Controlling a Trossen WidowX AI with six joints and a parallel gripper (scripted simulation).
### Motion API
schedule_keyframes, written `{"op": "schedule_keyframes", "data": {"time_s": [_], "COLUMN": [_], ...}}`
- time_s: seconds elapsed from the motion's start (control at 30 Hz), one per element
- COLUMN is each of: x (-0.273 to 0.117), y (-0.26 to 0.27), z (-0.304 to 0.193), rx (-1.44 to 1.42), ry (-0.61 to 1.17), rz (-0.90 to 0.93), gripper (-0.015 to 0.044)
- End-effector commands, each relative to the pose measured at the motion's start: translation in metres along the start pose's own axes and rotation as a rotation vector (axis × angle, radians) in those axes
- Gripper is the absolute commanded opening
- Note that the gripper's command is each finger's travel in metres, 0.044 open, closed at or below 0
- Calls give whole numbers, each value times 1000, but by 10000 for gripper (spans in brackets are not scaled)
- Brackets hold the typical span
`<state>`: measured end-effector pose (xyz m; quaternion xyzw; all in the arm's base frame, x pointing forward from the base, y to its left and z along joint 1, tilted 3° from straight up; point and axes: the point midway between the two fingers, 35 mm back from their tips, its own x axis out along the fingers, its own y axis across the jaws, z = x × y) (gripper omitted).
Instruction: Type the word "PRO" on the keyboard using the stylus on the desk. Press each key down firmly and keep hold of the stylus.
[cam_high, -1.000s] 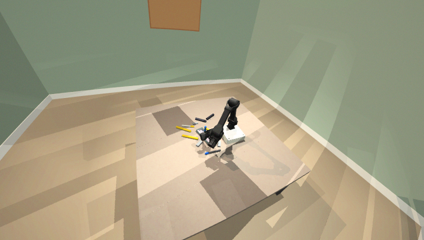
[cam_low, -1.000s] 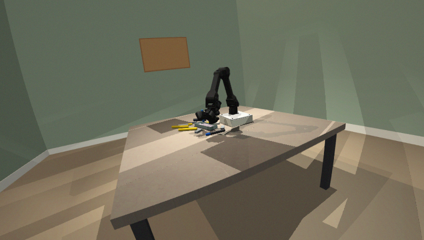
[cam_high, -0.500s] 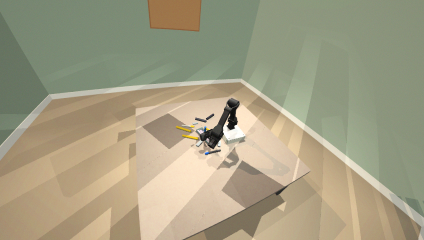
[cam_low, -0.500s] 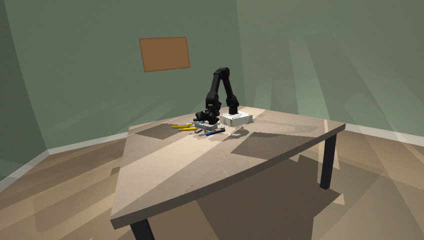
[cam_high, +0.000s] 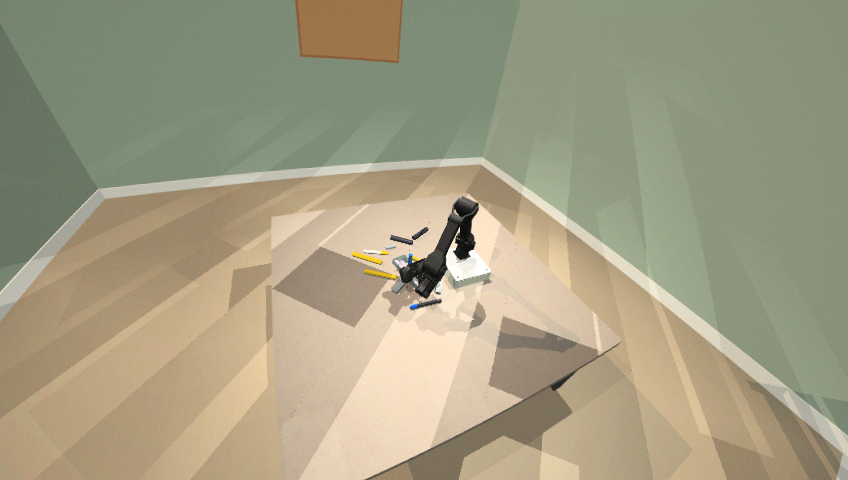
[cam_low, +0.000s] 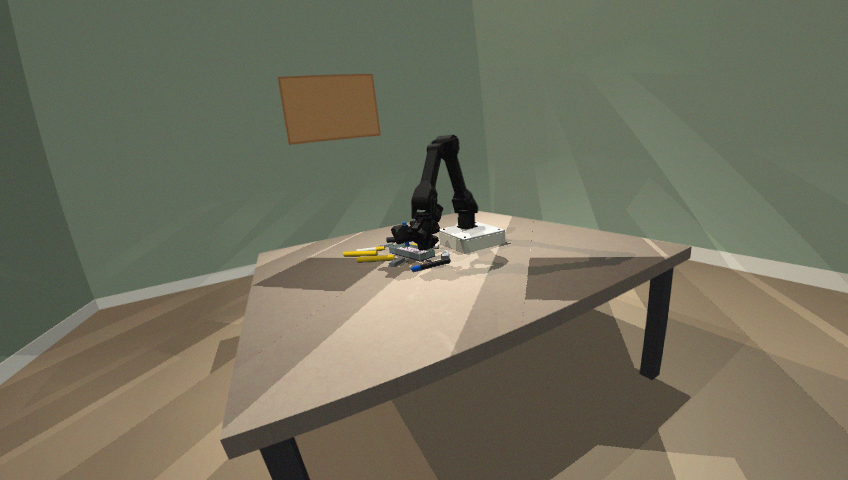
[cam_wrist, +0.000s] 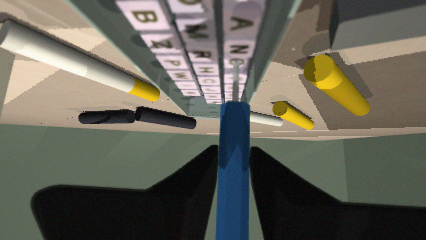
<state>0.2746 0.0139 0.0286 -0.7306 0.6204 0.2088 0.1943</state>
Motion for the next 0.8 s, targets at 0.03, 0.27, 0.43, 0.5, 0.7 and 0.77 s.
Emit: {"op": "schedule_keyframes", "data": {"time_s": [0.03,0.27,0.43,0.5,0.7,0.77], "x": [1,-11,-18,-18,-18,-18], "y": [2,1,1,1,1,1], "z": [0,-21,-32,-32,-32,-32], "rx": [-4,-4,-4,-4,-4,-4], "ry": [6,6,6,6,6,6], "rz": [3,3,3,3,3,3], "gripper": [81,81,81,81,81,81]}}
